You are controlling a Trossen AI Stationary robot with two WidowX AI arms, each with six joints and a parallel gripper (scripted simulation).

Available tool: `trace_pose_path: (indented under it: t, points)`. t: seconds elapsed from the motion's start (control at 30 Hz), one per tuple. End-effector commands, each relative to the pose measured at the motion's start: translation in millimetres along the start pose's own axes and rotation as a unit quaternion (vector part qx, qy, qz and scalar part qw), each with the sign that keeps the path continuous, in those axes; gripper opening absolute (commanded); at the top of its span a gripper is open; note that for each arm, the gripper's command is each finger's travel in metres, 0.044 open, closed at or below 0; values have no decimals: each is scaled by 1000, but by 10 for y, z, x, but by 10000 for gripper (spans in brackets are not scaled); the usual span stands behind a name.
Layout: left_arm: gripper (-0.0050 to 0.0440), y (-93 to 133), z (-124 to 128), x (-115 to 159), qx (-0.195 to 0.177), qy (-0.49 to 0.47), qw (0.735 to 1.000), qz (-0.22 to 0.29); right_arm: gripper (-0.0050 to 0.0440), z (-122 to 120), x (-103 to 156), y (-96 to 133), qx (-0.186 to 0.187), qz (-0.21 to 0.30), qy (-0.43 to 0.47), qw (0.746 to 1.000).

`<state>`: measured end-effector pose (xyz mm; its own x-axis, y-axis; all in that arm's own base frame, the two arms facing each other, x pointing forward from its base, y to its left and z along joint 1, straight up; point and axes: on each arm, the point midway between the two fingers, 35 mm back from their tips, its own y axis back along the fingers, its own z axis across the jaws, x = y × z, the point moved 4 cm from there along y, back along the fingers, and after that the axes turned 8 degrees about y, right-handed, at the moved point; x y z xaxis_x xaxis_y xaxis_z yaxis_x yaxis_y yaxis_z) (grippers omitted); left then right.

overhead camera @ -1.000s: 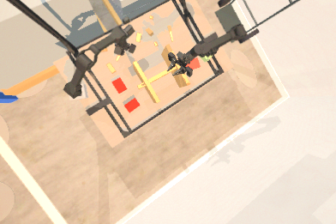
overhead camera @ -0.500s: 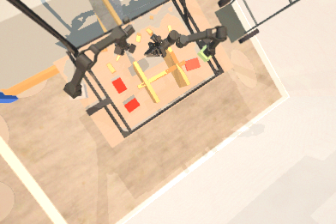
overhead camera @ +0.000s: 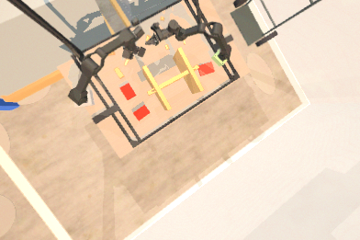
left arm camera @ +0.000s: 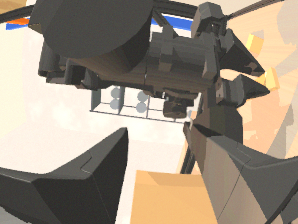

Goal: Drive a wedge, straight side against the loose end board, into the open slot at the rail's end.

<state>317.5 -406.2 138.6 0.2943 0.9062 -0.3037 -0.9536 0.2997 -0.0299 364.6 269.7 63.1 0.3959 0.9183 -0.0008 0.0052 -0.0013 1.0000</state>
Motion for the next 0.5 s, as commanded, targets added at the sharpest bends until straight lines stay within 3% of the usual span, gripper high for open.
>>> trace_pose_path:
  t: [0.0, 0.1, 0.3, 0.47]
  points:
    - [193, 115, -517, -48, 7, -58, 998, 6, 0, 6, 1, 11, -3, 0, -1, 1000]
    - [193, 155, -783, 18, 8, -84, 996, 20, 0, 6, 1, 11, -3, 0, -1, 1000]
    - [193, 166, -838, 29, 10, -85, 996, 25, 0, 35, 3, 88, -10, 9, 7, 1000]
    - [193, 166, -838, 29, 10, -85, 996, 25, 0, 48, -55, 318, -26, 22, 147, 989]
